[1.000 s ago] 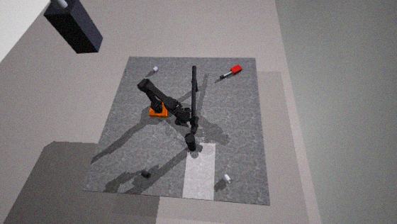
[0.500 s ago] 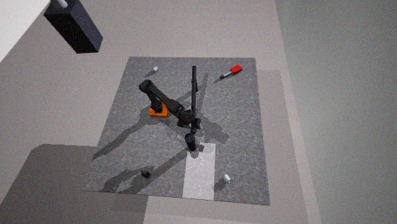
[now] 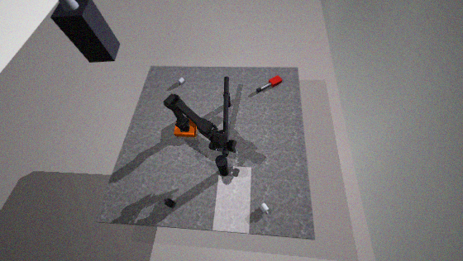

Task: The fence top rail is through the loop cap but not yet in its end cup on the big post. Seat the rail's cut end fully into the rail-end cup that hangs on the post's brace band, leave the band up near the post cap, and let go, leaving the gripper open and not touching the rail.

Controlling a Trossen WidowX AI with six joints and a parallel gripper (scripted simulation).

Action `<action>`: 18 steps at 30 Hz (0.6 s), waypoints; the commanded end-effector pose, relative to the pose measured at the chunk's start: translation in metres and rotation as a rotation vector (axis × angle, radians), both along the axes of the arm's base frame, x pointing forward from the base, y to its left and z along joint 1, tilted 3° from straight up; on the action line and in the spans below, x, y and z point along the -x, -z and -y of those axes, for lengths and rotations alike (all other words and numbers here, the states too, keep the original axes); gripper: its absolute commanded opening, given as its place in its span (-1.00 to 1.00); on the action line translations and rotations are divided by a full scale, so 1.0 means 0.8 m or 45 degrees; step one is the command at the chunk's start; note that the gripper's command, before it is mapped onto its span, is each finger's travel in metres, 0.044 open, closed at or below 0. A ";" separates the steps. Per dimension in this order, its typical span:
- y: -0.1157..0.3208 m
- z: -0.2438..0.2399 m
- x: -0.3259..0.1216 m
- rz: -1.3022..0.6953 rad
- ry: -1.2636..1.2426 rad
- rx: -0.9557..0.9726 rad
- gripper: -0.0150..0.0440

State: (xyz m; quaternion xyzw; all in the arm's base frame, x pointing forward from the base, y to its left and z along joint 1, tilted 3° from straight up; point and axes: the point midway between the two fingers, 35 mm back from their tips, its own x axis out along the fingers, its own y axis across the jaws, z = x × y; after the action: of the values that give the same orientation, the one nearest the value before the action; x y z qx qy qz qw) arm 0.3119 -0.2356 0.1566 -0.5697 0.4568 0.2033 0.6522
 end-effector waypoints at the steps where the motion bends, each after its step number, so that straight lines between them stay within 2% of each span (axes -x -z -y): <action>1: 0.014 0.000 -0.001 -0.015 0.006 -0.012 1.00; 9: 0.019 0.001 -0.003 -0.015 0.006 -0.012 1.00; 18: 0.019 0.001 -0.003 -0.015 0.006 -0.012 0.20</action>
State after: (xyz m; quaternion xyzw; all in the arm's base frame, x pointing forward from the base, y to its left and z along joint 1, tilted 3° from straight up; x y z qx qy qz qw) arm 0.3155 -0.2368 0.1442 -0.5669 0.4586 0.2069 0.6523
